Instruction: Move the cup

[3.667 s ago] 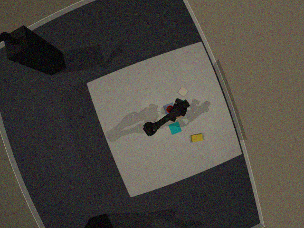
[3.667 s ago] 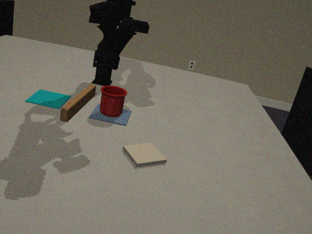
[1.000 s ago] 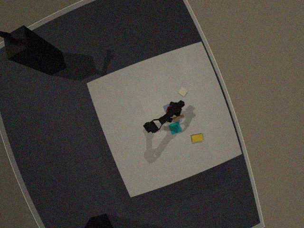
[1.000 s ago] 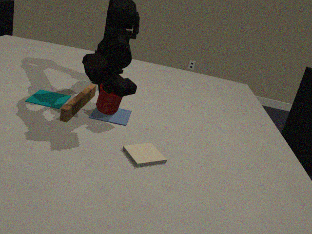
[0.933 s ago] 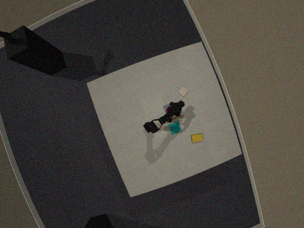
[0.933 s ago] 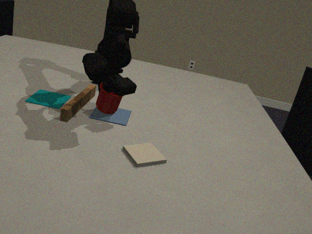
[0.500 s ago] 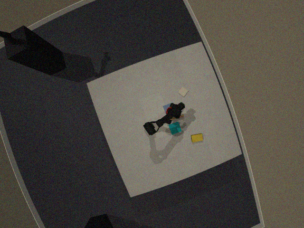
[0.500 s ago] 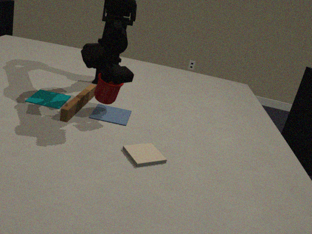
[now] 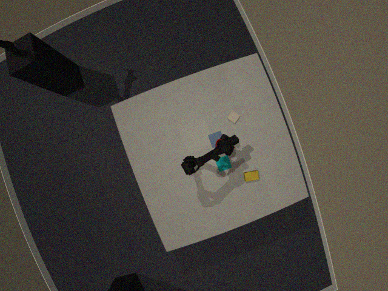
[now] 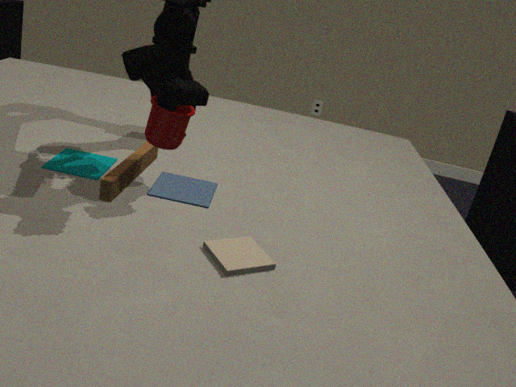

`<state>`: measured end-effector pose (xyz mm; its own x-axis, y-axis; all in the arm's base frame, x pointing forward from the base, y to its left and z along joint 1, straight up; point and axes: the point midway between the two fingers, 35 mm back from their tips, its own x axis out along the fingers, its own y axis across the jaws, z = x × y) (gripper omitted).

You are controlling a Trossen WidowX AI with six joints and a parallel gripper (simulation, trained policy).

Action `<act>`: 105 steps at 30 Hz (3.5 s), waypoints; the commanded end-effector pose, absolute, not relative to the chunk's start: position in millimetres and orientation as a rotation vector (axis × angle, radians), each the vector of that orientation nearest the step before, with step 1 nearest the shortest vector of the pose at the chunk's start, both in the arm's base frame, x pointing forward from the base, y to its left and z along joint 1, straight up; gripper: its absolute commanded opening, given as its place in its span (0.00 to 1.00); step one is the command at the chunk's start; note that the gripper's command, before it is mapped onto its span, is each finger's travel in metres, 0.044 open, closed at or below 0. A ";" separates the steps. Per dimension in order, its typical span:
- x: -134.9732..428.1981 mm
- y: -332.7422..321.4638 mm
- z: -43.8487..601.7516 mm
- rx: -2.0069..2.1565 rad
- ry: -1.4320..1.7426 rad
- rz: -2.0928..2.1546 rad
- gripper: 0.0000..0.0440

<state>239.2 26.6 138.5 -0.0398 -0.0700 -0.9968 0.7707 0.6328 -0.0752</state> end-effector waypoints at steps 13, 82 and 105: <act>257.8 -11.9 154.5 0.744 1.316 -0.795 0.00; 235.4 -118.7 71.3 0.955 1.062 -0.970 0.37; 219.7 -120.1 106.2 0.985 0.937 -0.904 0.63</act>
